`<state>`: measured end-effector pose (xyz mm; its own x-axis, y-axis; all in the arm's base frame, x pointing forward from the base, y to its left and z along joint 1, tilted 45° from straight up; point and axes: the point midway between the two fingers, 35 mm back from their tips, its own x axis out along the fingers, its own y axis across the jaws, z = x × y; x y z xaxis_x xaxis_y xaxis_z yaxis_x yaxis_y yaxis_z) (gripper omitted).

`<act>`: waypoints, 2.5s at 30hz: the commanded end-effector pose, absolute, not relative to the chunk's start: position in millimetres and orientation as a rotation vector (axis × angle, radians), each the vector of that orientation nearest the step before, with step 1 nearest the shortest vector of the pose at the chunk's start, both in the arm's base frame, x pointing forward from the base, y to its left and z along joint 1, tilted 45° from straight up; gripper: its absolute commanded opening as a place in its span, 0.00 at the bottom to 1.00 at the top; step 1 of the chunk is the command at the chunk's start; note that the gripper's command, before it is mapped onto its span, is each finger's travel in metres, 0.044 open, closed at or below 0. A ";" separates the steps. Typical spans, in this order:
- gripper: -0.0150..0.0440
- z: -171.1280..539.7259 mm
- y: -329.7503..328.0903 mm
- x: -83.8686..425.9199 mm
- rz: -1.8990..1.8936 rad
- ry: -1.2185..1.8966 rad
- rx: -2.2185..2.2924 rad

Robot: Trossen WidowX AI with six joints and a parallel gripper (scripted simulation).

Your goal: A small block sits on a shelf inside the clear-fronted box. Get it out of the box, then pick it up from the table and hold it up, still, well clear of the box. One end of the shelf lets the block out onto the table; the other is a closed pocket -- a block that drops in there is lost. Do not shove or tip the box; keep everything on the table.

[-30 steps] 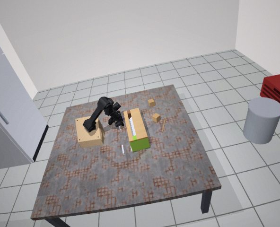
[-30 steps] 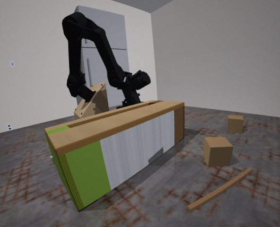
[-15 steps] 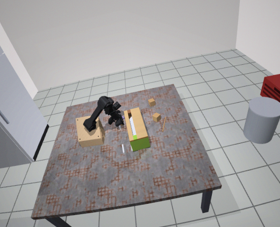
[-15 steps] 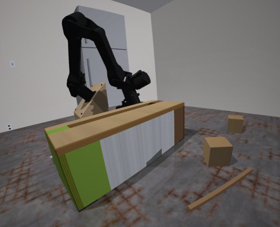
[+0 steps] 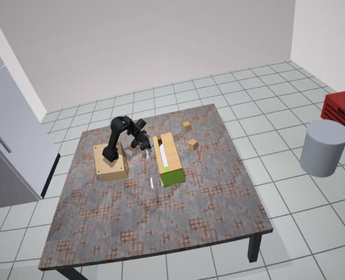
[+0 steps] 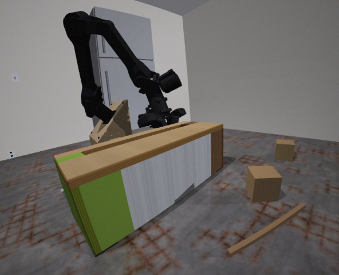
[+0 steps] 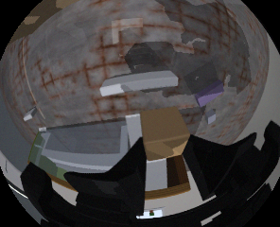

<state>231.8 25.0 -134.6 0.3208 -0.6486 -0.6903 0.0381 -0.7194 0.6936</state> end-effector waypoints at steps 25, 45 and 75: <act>0.25 -66.3 104.5 233.6 -1.443 -0.010 1.796; 0.25 -66.3 104.5 233.6 -1.443 -0.010 1.796; 0.25 -66.3 104.5 233.6 -1.443 -0.010 1.796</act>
<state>233.7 103.7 -66.2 0.3475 -0.4748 -0.8086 0.4551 -0.6686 0.5882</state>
